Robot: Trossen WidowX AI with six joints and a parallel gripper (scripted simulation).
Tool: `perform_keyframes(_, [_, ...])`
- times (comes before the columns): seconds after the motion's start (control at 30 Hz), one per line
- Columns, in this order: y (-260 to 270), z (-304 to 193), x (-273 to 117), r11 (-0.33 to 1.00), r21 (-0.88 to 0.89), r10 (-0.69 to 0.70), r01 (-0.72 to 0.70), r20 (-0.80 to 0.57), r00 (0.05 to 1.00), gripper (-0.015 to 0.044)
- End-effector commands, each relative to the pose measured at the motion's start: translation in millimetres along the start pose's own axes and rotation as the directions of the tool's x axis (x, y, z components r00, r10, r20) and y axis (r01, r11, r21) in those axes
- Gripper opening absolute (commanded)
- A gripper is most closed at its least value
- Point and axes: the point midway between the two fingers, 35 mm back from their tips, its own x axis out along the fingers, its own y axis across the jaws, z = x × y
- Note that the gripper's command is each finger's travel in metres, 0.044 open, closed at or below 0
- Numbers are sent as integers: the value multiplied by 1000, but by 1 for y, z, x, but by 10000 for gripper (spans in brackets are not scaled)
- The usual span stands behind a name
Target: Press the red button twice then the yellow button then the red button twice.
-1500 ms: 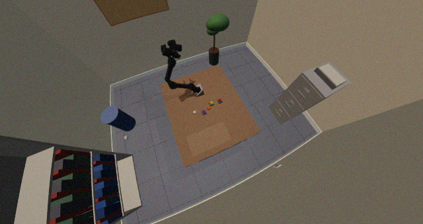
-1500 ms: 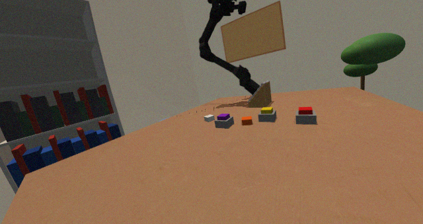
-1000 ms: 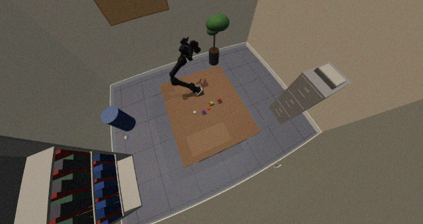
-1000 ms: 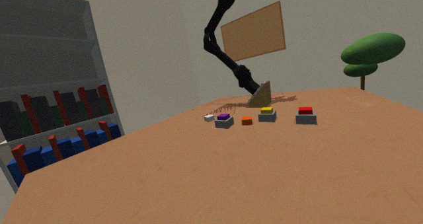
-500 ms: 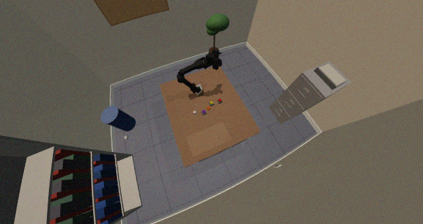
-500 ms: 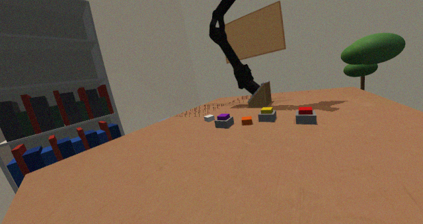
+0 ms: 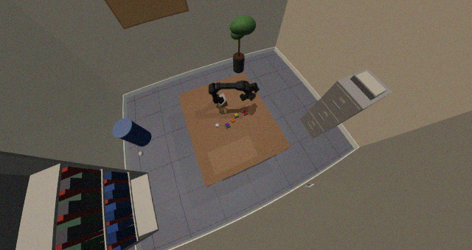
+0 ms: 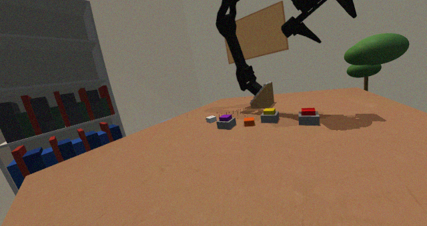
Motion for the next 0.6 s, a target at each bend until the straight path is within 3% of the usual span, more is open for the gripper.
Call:
perform_keyframes(0.0, [-60, 26, 40, 956, 28, -291, 291, 9, 957, 400])
perform_keyframes(0.13, [-102, 40, 59, 879, 16, -477, 477, 7, 879, 400])
perform_keyframes(0.33, [-103, 40, 60, 876, 15, -482, 482, 7, 876, 400])
perform_keyframes(0.57, [-134, 41, 114, 875, 16, -484, 483, 8, 875, 216])
